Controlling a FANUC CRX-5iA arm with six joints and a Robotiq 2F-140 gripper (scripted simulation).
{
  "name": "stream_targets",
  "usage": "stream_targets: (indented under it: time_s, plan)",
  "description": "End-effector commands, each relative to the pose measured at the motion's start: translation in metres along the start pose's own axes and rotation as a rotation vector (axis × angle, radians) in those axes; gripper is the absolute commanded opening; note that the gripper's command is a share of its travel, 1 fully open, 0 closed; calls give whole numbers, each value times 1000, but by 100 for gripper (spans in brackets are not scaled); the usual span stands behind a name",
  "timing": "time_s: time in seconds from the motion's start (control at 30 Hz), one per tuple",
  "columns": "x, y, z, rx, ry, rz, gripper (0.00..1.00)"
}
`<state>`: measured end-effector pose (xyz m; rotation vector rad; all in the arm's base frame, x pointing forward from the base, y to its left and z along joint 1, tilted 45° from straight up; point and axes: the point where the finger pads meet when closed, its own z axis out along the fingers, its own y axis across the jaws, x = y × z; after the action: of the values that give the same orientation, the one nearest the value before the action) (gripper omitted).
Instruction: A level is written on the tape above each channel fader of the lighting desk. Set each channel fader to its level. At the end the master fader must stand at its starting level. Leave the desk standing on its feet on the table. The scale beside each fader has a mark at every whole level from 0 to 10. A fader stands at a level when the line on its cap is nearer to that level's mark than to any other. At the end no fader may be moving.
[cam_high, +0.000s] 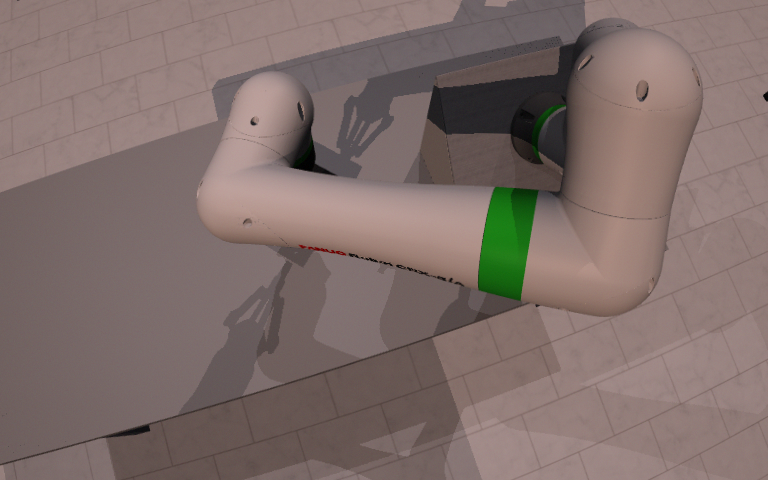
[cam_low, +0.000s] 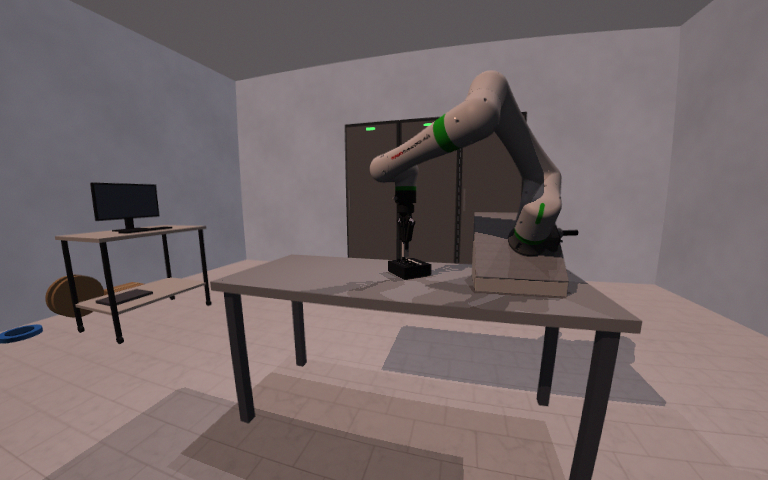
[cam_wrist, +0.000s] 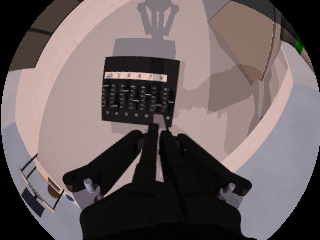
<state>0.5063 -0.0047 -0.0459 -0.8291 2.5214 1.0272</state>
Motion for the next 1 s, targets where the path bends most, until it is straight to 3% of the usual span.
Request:
stream_targets:
  time_s: [0.0,0.97]
  plan:
    - [0,0,0,0,0,0,0]
    - [0,0,7,0,0,0,0]
